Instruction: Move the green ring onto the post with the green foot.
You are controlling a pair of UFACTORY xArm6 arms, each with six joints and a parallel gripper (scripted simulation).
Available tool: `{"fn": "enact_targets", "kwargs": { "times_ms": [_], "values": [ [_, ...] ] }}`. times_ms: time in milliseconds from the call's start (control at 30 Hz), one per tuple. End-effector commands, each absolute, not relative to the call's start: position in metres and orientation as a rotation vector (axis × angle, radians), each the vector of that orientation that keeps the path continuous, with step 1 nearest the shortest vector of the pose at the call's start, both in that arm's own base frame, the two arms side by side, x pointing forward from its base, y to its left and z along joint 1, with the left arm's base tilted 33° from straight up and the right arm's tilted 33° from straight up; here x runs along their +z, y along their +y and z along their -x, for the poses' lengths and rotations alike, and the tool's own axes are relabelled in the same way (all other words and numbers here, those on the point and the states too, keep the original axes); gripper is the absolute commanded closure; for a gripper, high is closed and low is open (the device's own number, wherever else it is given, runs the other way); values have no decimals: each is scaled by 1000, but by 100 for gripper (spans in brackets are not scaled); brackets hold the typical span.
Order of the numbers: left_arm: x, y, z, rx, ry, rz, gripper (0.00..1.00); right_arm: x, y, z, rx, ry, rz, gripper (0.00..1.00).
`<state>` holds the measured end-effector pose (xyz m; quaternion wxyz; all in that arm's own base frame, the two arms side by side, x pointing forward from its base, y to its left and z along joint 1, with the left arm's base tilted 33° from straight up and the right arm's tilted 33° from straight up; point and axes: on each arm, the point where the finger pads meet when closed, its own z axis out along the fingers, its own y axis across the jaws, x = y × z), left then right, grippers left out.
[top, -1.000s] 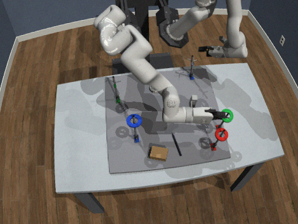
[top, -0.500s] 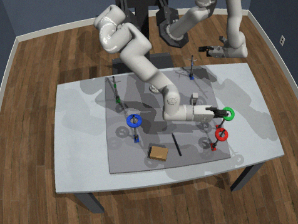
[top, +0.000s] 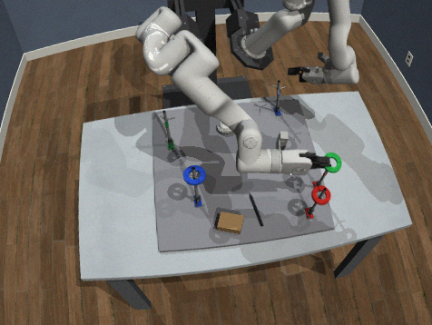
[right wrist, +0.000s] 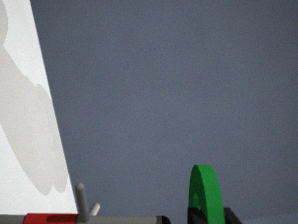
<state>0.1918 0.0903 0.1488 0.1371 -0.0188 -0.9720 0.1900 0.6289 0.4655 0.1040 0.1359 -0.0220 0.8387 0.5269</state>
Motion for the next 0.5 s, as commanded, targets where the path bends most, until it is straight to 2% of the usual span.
{"fn": "enact_targets", "kwargs": {
  "times_ms": [0, 467],
  "values": [
    [149, 90, -192, 549, -2814, 55, 0, 112, 470, -627, 1527, 2427, 67, 100],
    [149, 90, -192, 549, -2814, 55, 0, 133, 477, -604, 1542, 2437, 211, 100]
  ]
}}
